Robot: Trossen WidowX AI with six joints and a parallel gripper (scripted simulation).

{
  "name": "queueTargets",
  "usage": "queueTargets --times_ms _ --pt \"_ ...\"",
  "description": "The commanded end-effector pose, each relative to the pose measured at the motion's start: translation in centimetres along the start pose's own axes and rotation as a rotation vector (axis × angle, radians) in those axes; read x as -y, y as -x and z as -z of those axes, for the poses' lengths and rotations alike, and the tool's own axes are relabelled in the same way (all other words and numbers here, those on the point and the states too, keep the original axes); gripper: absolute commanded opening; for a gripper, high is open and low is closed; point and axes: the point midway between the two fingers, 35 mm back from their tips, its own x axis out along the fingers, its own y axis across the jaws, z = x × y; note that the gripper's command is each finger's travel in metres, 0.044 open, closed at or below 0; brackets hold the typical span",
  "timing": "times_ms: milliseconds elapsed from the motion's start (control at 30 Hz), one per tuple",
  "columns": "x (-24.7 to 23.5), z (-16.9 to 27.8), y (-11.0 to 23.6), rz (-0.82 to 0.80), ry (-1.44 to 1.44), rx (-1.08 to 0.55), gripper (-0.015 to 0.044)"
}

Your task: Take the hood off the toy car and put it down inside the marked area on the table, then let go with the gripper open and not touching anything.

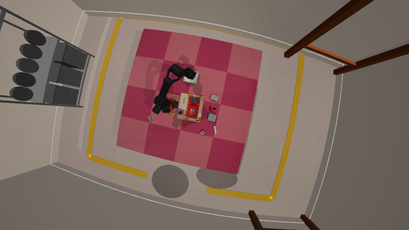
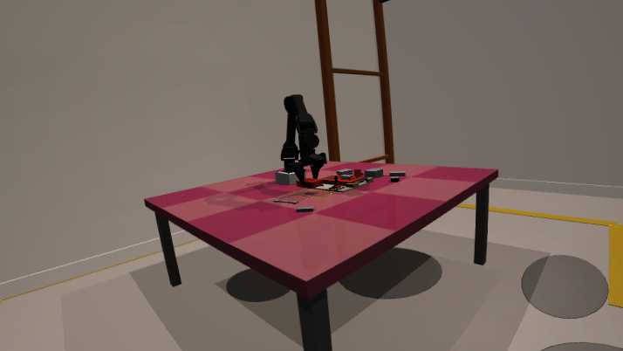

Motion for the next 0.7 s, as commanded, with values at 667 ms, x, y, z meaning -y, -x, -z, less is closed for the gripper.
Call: queueTargets --times_ms 667 --pt "-0.2 0.2 -1.7 -0.005 -0.005 -0.001 0.0"
